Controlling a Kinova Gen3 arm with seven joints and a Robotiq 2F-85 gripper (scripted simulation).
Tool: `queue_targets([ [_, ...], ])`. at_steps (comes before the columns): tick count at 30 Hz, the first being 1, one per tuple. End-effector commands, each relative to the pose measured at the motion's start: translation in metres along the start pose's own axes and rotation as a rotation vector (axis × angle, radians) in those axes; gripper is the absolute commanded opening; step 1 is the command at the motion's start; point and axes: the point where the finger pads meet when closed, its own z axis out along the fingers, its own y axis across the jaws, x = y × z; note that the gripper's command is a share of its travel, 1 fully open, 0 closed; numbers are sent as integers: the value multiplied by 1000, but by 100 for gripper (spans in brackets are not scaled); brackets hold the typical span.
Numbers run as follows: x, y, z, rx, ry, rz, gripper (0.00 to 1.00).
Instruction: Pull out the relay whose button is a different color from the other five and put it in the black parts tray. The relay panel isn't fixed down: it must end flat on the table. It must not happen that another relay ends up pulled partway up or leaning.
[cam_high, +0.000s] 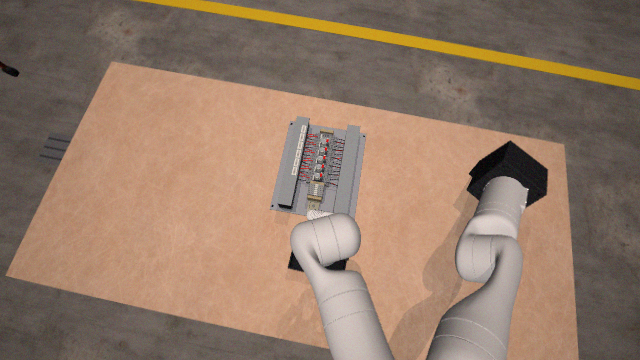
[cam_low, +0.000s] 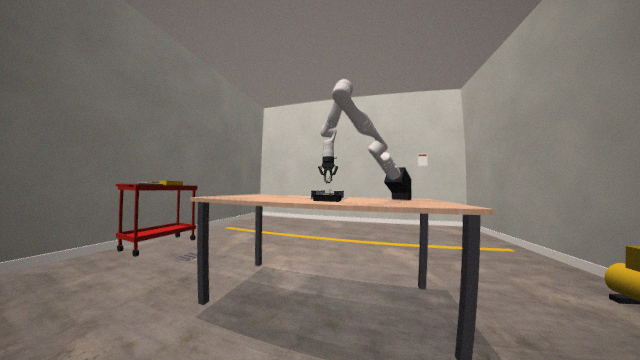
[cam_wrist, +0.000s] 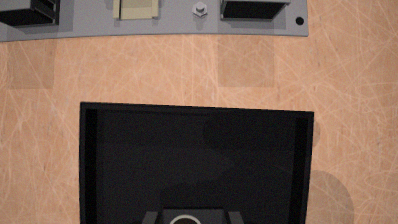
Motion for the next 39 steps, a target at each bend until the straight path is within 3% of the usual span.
queue_targets([
  [1, 0, 0, 0, 1, 0, 0, 0],
  [39, 0, 0, 4, 1, 0, 0, 0],
])
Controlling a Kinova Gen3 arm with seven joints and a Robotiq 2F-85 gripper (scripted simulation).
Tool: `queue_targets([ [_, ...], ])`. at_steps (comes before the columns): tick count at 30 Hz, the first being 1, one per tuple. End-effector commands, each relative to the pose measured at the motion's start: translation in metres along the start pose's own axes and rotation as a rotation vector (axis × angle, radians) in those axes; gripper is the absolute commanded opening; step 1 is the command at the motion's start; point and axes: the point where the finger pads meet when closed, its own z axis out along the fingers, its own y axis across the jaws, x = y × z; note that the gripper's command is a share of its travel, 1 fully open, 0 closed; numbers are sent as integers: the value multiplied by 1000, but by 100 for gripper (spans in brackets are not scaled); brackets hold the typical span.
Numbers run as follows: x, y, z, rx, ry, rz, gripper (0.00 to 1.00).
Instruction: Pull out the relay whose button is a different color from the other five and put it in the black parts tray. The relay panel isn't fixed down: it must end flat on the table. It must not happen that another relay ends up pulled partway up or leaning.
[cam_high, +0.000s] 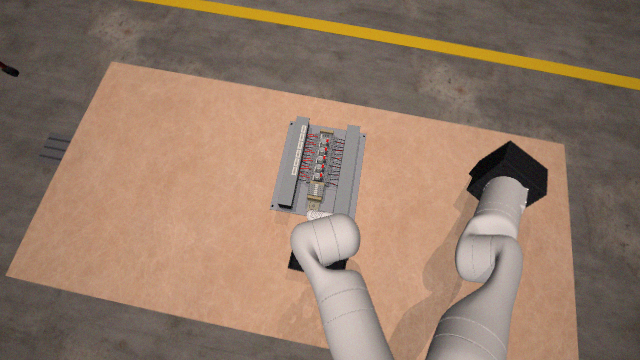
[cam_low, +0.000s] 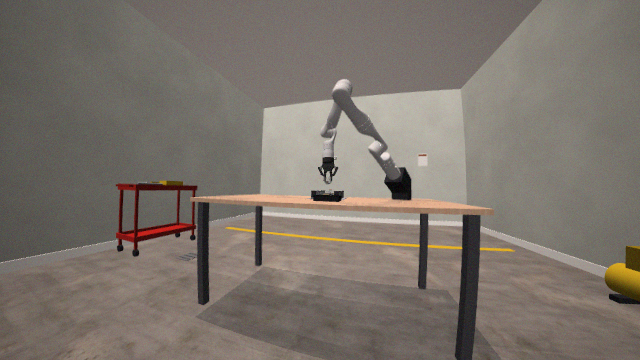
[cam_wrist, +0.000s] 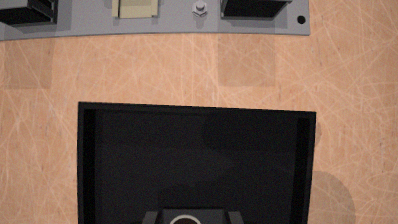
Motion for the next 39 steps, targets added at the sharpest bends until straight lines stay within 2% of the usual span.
queue_targets([
  [1, 0, 0, 1, 1, 0, 0, 0],
  [17, 0, 0, 24, 1, 0, 0, 0],
  [39, 0, 0, 71, 1, 0, 0, 0],
])
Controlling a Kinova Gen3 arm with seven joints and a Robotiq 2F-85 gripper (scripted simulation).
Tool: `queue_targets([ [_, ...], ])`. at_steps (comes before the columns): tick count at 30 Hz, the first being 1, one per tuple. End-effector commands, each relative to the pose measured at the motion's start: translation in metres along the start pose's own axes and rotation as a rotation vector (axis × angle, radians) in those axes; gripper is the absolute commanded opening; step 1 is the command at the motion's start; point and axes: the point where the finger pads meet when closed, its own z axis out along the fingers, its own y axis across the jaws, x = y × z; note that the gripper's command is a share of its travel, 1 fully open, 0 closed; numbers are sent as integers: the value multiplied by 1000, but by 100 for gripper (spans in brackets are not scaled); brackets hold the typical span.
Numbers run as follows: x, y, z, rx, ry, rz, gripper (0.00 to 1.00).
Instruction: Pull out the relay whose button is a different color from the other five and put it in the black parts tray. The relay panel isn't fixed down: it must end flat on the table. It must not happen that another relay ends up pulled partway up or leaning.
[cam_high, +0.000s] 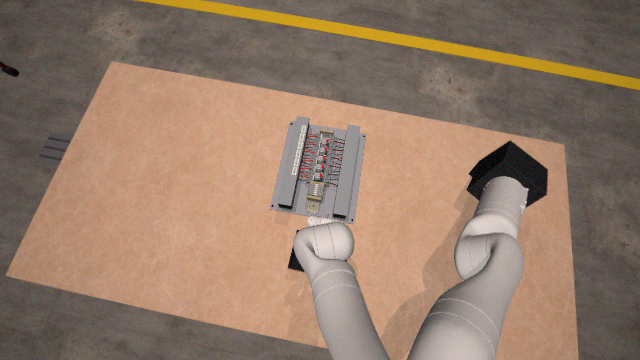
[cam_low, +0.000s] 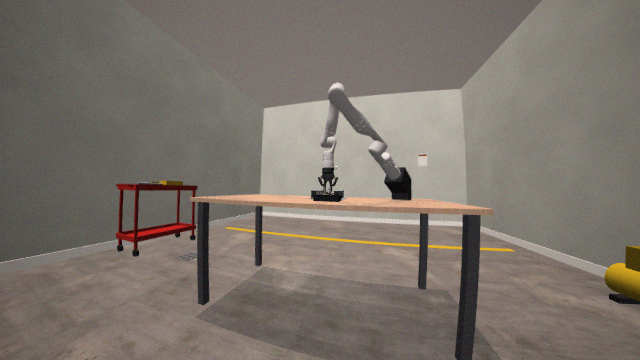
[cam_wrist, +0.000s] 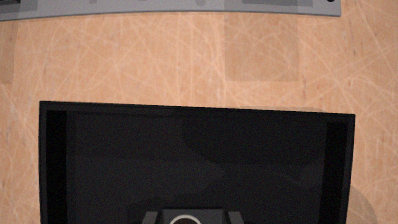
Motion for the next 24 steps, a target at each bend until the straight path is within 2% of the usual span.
queue_targets([
  [1, 0, 0, 6, 1, 0, 0, 0],
  [10, 0, 0, 22, 1, 0, 0, 0],
  [24, 0, 0, 32, 1, 0, 0, 0],
])
